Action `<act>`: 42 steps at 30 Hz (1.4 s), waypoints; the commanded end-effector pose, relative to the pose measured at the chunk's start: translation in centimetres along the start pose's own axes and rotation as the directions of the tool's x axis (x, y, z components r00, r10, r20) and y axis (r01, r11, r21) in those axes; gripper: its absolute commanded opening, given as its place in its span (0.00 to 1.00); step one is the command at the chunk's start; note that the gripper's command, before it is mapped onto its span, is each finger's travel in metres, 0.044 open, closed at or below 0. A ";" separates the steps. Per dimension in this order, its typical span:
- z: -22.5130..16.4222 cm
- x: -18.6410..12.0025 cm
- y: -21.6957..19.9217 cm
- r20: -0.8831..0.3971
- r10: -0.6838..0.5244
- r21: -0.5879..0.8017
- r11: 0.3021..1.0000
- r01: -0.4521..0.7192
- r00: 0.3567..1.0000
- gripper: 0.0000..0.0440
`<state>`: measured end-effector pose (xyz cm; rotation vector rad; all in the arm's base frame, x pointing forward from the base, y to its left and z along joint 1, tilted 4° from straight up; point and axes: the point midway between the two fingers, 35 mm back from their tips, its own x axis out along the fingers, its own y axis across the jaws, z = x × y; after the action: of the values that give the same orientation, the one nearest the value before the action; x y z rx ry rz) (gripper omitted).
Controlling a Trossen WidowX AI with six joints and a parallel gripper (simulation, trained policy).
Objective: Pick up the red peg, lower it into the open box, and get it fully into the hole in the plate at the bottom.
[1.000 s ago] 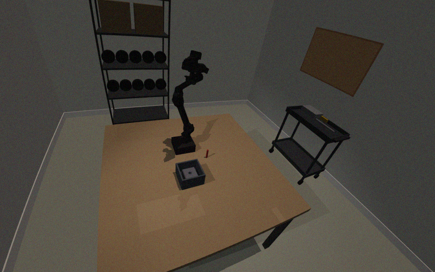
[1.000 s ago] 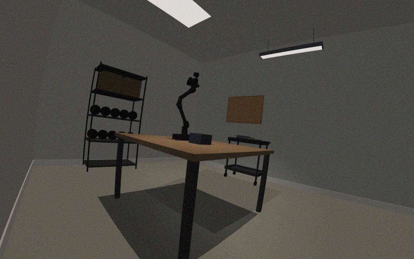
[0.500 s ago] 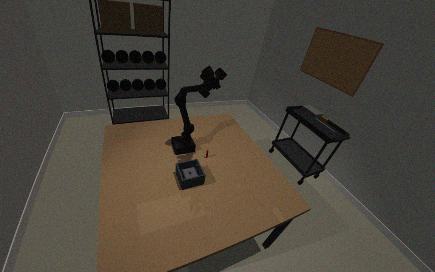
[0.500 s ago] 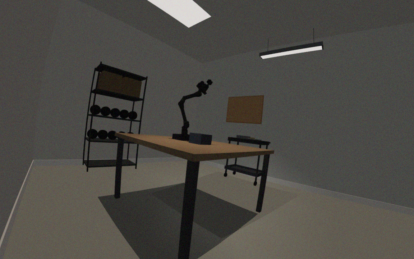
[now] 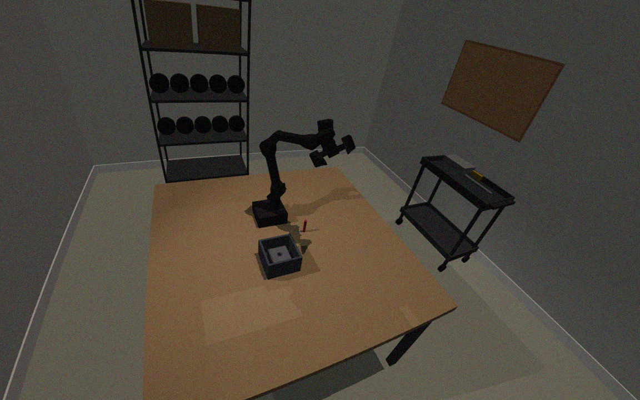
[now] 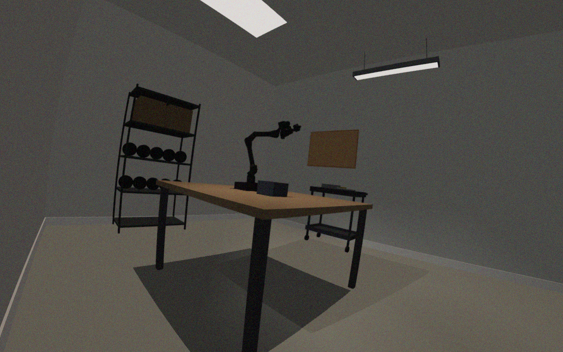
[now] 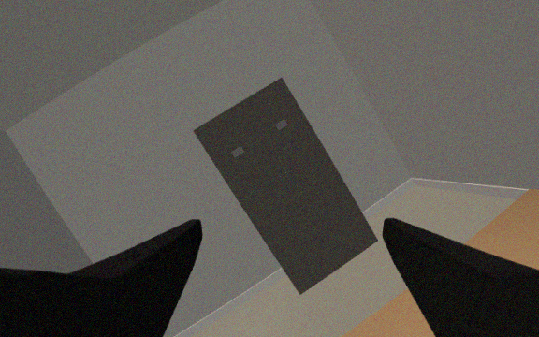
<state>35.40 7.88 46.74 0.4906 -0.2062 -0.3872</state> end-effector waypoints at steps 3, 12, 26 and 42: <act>-6.3 -0.3 -0.2 -0.161 0.036 -0.122 0.991 -0.056 0.986 1.00; -15.3 -2.2 -2.2 -0.426 0.019 -0.248 0.959 -0.137 0.905 1.00; -25.6 -7.5 -10.4 -0.738 -0.224 -0.379 0.918 -0.116 0.637 1.00; -29.5 -14.1 -21.1 -0.774 -0.581 -0.566 0.813 0.137 0.250 1.00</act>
<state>25.99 9.59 10.72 0.2666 1.1216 -0.4742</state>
